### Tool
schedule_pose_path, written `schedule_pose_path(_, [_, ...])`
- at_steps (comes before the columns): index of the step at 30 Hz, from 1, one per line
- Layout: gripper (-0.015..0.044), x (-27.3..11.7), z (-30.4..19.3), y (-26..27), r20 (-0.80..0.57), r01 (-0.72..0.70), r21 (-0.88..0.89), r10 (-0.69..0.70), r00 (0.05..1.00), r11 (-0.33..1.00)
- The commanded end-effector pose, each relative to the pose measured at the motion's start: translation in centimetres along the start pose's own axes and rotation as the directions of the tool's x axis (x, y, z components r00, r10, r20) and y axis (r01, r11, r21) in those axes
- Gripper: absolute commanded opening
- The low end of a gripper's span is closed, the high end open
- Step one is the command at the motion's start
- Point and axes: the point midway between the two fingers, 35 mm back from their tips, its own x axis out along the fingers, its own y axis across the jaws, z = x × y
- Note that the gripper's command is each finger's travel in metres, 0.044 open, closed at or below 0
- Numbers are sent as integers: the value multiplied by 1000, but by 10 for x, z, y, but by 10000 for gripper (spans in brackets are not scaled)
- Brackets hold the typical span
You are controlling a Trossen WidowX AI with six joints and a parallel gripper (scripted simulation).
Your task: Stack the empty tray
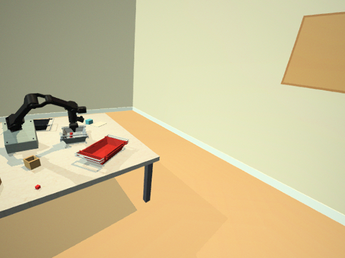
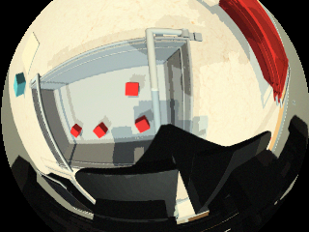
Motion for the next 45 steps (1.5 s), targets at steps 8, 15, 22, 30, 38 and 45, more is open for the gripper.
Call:
schedule_pose_path(8, [0,0,0,0,0,0,0,0,1000,1000])
schedule_pose_path(15, [0,0,0,0,0,0,0,0,1000,1000])
schedule_pose_path(22, [0,0,0,0,0,0,0,0,1000,1000])
schedule_pose_path(30, [210,-7,2,1,0,-2,-3,2,1000,1000])
schedule_pose_path(38, [420,-107,6,5,2,-5,-47,5,1000,999])
schedule_pose_path(45, [440,-112,6,9,20,-8,-47,9,1000,999])
